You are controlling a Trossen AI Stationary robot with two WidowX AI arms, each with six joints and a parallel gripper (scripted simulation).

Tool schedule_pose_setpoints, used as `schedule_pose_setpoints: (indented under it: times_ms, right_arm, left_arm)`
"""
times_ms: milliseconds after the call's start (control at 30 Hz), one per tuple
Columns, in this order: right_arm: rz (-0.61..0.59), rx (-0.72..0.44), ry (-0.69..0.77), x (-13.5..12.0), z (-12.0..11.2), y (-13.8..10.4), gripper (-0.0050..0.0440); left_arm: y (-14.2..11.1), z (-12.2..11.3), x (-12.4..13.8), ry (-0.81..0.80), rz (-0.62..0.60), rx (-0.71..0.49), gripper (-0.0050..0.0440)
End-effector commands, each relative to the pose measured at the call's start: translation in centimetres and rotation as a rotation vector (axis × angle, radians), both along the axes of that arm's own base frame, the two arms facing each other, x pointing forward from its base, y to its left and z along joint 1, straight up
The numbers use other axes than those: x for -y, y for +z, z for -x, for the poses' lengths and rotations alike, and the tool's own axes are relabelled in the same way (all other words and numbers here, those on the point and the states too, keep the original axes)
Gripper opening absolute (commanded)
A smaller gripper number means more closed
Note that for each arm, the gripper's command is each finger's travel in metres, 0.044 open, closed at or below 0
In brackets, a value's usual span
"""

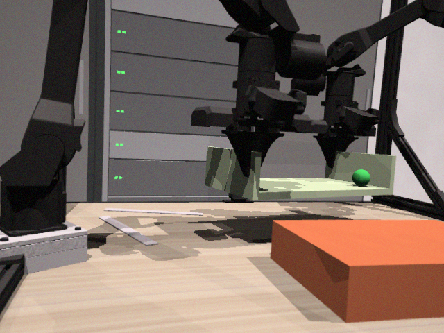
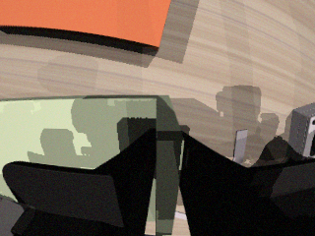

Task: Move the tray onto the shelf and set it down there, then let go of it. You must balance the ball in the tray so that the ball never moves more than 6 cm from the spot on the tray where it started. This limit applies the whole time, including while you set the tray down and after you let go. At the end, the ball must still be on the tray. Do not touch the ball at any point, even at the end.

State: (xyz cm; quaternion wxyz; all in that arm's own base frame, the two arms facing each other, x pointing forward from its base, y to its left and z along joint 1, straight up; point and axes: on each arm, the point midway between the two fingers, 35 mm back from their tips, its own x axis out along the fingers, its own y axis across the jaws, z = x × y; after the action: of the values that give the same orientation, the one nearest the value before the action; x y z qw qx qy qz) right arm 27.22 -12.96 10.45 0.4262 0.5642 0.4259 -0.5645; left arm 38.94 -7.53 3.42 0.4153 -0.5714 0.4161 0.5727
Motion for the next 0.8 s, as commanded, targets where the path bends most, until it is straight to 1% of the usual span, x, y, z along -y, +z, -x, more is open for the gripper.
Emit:
schedule_pose_setpoints:
  times_ms: [0,100,200,367,767]
  right_arm:
    - [-0.009,0.008,0.000,0.16,0.02,0.09,0.0020]
    - [-0.009,0.008,0.000,0.16,0.02,0.09,0.0020]
    - [-0.032,0.019,0.001,0.35,0.11,-0.15,0.0020]
    - [0.018,-0.005,0.000,0.44,0.14,0.35,0.0020]
    - [-0.032,0.019,0.001,0.88,0.34,-0.15,0.0020]
  left_arm:
    - [0.16,0.10,-0.23,0.000,0.011,0.000,0.0020]
    - [0.16,0.10,-0.23,0.000,0.011,0.000,0.0020]
    - [0.39,0.13,-0.45,0.000,0.037,0.004,0.0020]
    - [-0.09,0.16,-0.54,0.000,-0.018,-0.004,0.0020]
    - [0.39,0.23,-1.02,0.000,0.036,0.004,0.0020]
